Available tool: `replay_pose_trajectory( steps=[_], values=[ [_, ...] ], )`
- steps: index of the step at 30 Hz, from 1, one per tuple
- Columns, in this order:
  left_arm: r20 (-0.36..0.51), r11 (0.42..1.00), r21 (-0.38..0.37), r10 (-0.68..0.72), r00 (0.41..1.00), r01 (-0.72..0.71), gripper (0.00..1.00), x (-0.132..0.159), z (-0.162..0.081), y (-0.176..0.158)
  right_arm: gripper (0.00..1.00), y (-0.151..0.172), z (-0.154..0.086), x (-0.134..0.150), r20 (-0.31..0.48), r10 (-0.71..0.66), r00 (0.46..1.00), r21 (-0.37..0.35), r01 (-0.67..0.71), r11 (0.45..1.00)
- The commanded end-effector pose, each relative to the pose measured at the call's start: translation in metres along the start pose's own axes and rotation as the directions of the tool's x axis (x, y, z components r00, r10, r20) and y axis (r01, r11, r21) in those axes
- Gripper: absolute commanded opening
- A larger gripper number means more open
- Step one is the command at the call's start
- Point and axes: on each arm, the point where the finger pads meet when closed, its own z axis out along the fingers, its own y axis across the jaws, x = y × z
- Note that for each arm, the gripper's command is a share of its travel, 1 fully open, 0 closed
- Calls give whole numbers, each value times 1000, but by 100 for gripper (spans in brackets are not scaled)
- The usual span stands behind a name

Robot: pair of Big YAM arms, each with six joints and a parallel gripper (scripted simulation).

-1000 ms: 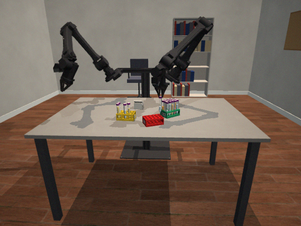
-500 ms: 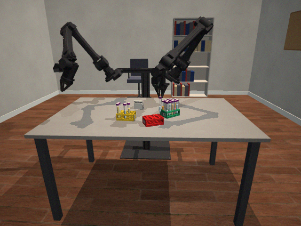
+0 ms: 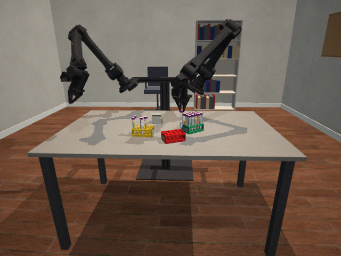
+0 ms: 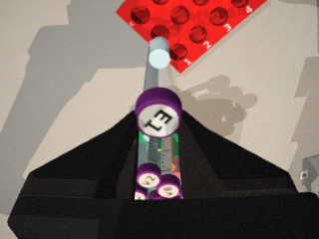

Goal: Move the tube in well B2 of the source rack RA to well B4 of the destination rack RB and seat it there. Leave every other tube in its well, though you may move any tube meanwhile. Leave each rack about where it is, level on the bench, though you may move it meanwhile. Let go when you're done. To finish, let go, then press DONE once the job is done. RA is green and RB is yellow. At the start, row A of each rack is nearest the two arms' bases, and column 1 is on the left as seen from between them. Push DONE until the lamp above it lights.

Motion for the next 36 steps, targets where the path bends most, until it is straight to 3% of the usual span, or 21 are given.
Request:
replay_pose_trajectory(
  steps=[1,36],
  values=[
    [-22,1000,0,9,1000,-9,0,5,16,0,30,9,-5,-9,6,24,1000,-15,-24,1000],
    [-18,1000,-1,6,1000,-6,0,4,26,1,30,9,-5,-9,6,24,1000,-15,-24,1000]
  ],
)
